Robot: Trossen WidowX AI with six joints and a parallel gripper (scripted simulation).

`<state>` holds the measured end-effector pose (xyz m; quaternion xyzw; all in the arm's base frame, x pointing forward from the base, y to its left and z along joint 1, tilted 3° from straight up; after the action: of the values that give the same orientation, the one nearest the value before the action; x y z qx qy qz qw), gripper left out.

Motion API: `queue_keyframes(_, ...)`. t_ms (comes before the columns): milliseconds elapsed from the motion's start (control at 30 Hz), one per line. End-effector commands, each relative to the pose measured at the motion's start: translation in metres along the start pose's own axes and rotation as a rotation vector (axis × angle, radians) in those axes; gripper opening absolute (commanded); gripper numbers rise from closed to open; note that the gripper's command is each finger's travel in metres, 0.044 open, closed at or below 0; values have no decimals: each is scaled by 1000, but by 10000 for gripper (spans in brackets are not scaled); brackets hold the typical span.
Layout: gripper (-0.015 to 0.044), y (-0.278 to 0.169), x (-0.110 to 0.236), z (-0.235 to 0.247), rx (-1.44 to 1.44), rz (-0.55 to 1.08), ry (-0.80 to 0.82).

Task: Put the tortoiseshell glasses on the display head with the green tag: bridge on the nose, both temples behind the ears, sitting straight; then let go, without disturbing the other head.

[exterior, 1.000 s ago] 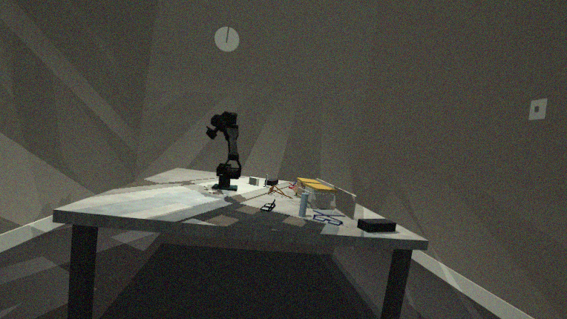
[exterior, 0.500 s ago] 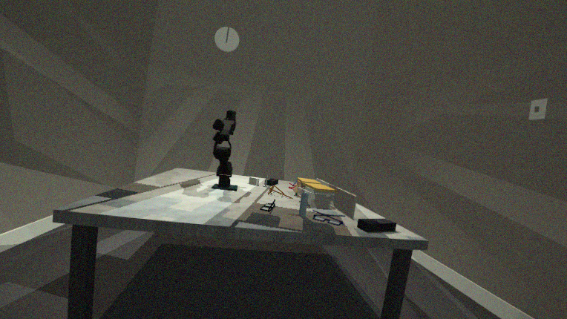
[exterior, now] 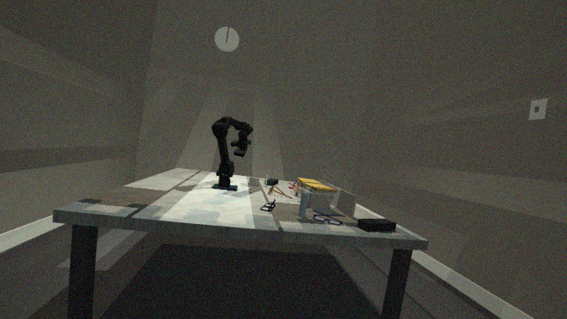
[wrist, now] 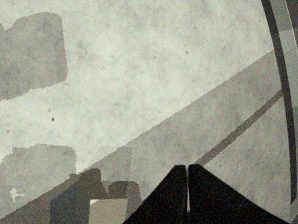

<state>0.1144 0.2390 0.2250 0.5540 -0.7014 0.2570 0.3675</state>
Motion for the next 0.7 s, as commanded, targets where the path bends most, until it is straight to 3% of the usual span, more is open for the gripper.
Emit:
queue_keyframes(0,0,-53,-31,28,1,61,278)
queue_keyframes(200,0,-103,-53,72,0,25,583)
queue_keyframes(667,0,-104,-59,77,0,22,591)
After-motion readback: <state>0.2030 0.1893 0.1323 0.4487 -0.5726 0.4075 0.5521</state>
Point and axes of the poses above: the point midway between the two fingers, 35 mm back from their tips, its own x axis back along the fingers, its own z axis across the jaws, y = z × x, the point moved 1 cm from there along x, back along the fingers, and after that the axes turned 8 degrees about x, right-handed, at the moved point
